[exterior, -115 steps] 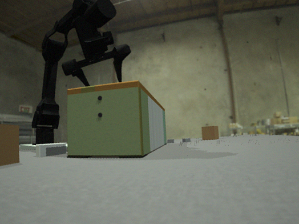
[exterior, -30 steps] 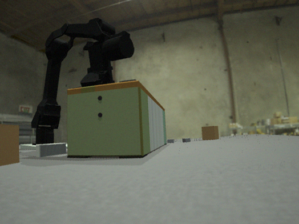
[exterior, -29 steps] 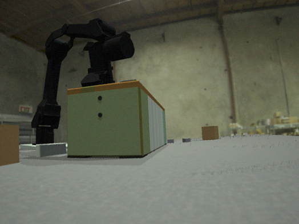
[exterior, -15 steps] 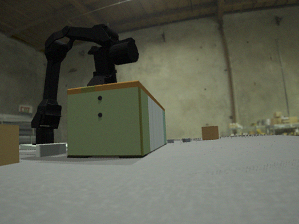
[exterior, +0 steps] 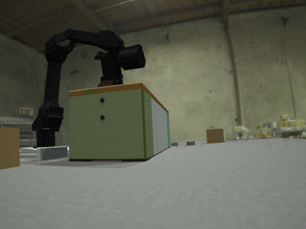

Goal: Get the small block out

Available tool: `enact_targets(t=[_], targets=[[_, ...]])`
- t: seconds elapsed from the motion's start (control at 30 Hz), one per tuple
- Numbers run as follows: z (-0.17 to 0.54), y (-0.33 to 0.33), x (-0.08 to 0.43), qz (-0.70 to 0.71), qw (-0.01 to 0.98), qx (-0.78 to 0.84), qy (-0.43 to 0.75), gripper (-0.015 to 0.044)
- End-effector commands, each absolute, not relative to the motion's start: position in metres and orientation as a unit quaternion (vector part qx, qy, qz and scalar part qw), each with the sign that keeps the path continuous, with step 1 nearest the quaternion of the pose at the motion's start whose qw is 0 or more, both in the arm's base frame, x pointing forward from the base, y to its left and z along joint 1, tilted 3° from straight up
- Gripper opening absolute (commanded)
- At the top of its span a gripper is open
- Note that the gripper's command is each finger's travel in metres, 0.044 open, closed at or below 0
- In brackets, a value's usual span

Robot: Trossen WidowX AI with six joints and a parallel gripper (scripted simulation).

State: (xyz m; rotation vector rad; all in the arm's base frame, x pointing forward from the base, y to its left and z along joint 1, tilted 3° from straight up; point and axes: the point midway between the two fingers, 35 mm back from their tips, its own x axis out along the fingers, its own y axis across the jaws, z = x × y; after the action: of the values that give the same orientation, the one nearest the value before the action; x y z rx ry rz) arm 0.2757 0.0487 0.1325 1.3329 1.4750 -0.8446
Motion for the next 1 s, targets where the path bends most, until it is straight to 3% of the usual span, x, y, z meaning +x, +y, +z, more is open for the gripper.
enact_targets(t=[0.0, 0.77, 0.97], targets=[[0.132, 0.059, 0.273, -0.344, 0.467, 0.546, 0.604, 0.0400], [0.132, 0.102, 0.266, -0.343, 0.466, 0.547, 0.605, 0.0400], [0.166, 0.101, 0.265, -0.342, 0.467, 0.547, 0.605, 0.0400]])
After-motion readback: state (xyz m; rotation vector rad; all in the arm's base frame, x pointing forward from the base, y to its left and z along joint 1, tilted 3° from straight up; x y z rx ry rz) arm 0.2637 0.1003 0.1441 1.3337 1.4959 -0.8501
